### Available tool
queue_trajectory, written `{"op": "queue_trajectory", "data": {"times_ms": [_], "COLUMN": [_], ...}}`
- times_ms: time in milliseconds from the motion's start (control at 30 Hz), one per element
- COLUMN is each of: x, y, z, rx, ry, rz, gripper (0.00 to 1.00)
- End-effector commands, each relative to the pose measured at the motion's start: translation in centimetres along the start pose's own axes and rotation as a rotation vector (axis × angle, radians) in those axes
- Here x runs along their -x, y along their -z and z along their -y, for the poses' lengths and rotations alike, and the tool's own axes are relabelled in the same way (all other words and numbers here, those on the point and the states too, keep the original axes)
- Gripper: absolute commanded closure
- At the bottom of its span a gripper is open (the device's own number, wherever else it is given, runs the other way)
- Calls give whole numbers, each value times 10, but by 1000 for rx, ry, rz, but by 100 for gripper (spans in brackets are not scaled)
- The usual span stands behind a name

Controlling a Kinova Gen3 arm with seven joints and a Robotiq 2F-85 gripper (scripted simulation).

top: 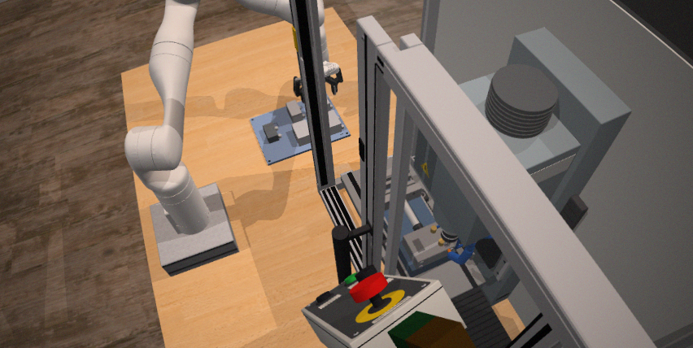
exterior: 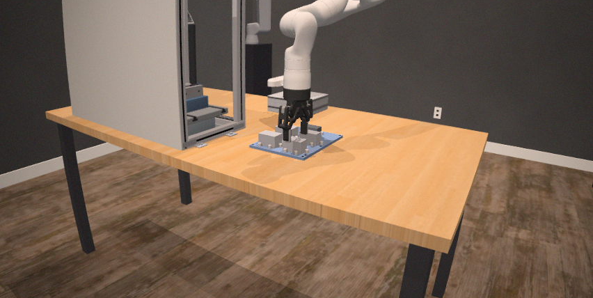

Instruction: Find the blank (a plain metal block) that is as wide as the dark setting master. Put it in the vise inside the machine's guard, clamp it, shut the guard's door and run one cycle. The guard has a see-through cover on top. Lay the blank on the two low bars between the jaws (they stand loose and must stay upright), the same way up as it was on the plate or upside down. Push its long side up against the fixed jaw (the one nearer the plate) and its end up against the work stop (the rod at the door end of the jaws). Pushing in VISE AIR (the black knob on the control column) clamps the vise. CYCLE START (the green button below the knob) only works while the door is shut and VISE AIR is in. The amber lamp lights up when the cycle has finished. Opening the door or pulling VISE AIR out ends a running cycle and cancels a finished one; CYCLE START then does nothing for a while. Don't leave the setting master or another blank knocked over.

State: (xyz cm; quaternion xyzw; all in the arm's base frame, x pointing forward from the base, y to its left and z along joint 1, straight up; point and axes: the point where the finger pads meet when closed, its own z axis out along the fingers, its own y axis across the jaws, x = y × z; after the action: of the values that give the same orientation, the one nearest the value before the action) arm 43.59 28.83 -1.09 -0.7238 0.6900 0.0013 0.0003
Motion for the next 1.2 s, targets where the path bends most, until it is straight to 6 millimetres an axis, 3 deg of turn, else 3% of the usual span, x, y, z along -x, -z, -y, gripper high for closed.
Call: {"op": "queue_trajectory", "data": {"times_ms": [0, 1167], "x": [-1, -1], "y": [-1, -2], "z": [3, 3], "rx": [-6, -6], "ry": [0, 0], "rz": [3, 3], "gripper": [0, 0]}}
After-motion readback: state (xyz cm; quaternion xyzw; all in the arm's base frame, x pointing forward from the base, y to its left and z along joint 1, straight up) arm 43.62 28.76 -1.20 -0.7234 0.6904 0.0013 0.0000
